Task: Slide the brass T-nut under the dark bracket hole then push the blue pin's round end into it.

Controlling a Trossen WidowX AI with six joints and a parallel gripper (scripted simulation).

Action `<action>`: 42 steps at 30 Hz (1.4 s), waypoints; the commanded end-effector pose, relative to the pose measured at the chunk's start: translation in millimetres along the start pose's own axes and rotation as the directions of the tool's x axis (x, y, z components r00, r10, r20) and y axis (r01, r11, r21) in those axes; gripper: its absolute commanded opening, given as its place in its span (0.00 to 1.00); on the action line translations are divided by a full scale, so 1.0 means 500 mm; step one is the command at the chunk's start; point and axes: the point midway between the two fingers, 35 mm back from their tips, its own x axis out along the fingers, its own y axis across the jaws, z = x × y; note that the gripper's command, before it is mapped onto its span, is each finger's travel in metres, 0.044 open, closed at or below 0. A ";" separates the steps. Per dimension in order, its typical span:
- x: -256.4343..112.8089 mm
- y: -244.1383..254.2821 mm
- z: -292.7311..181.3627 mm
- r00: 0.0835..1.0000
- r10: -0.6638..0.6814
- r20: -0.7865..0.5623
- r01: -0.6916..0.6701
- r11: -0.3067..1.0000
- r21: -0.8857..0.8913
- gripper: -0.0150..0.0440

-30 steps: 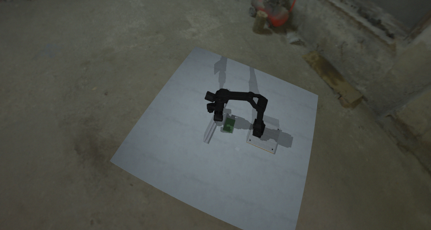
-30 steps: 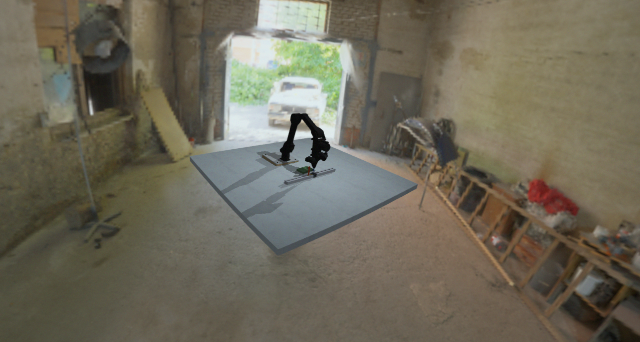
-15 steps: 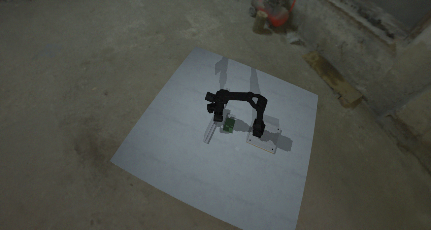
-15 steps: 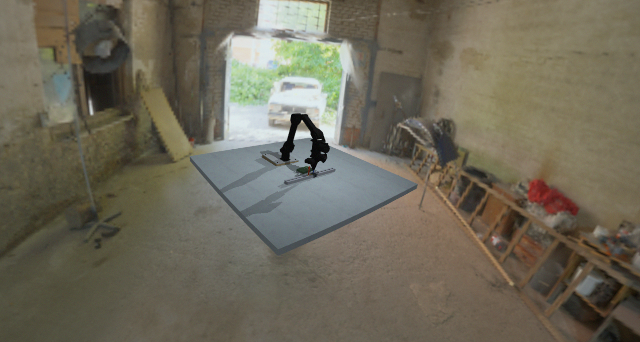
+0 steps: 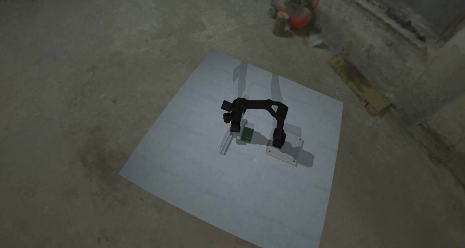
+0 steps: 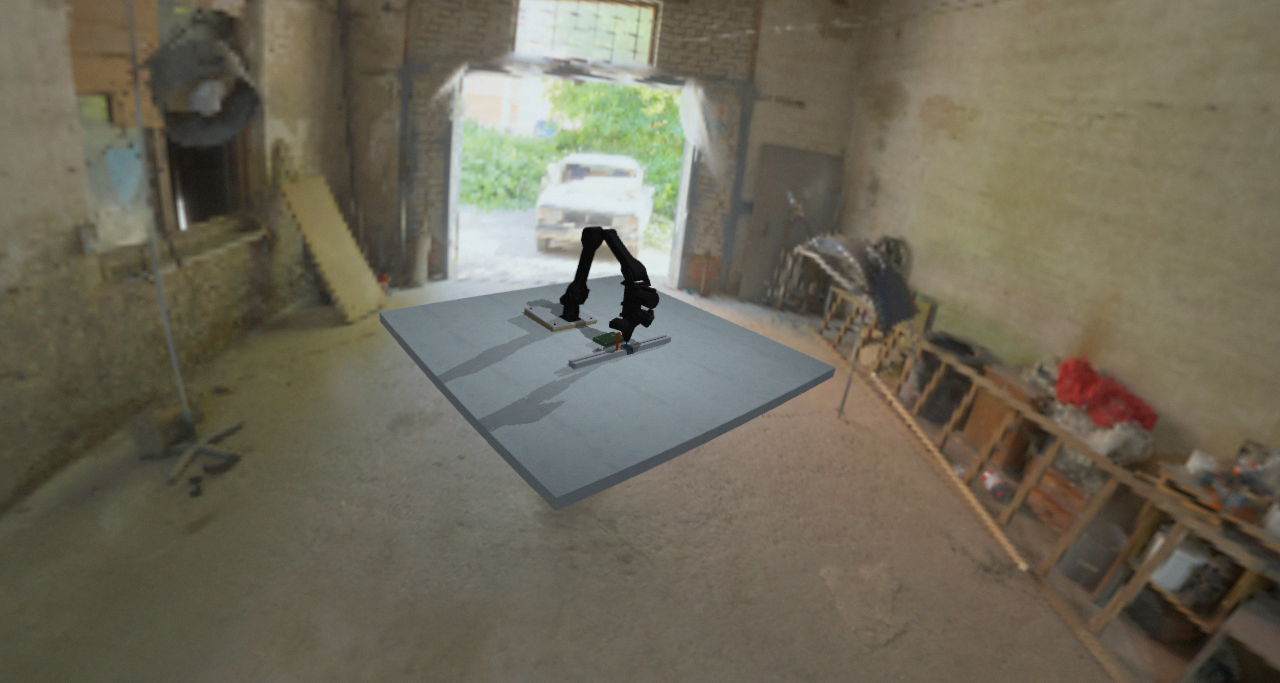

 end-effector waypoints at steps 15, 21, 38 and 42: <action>0.010 0.005 0.002 1.000 0.002 -0.007 -0.002 1.000 -0.003 0.00; 0.010 0.005 0.002 1.000 0.002 -0.007 -0.002 1.000 -0.003 0.00; 0.010 0.003 0.007 0.998 0.018 -0.052 -0.018 1.000 -0.002 0.00; 0.010 0.003 0.009 0.998 0.022 -0.064 -0.022 1.000 -0.002 0.00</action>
